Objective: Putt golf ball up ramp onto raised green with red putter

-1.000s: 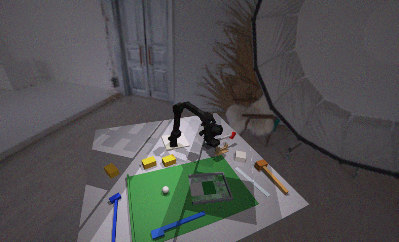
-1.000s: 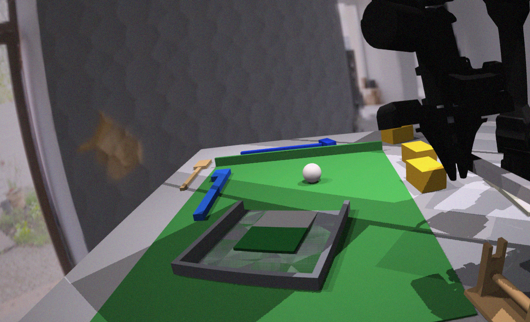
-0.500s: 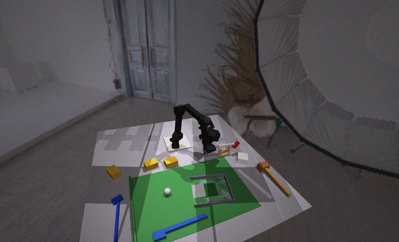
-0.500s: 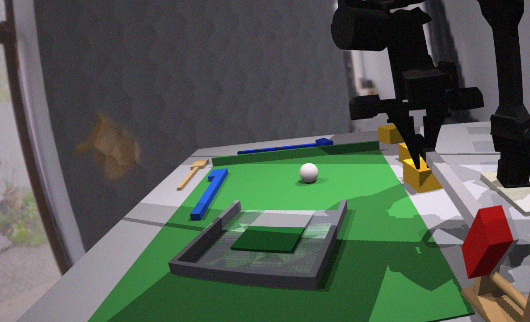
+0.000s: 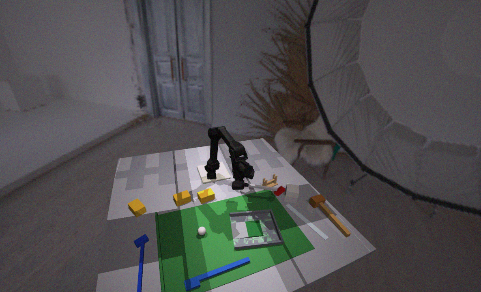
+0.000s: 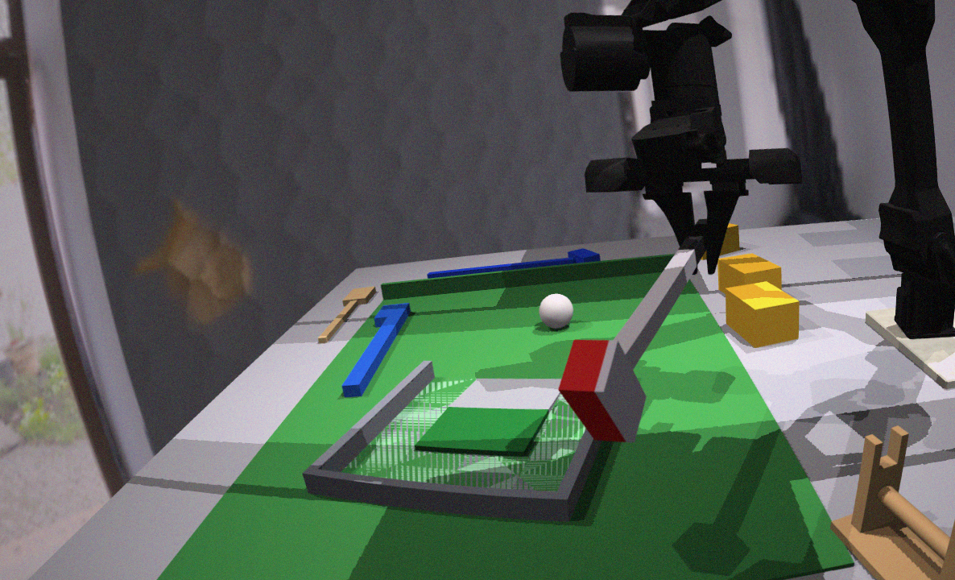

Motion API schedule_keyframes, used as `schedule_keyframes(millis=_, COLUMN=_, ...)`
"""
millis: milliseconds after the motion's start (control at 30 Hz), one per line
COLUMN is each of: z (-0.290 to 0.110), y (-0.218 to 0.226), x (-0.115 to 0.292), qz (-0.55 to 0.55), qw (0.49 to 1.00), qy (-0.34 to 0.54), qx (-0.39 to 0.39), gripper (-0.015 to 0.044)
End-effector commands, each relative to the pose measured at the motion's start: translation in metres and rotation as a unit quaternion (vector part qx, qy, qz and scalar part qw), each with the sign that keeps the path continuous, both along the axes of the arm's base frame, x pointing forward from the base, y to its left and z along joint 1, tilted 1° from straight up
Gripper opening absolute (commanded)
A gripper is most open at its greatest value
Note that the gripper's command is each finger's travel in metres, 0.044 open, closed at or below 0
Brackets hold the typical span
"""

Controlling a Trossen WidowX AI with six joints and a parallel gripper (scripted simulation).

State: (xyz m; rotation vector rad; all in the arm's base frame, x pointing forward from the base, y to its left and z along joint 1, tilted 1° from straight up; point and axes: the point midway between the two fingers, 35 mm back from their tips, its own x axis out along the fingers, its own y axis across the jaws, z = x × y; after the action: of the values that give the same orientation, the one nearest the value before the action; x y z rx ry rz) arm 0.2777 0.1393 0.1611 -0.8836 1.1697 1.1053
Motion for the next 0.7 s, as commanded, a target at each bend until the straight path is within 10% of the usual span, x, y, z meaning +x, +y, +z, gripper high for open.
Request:
schedule_keyframes(millis=0, z=0.002, y=-0.022, x=0.009, qz=-0.056, qw=0.998, qy=0.003, qx=-0.005, gripper=0.0000)
schedule_keyframes(millis=667, z=0.005, y=-0.133, x=0.025, qz=-0.310, qw=0.950, qy=0.025, qx=-0.032, gripper=0.0000)
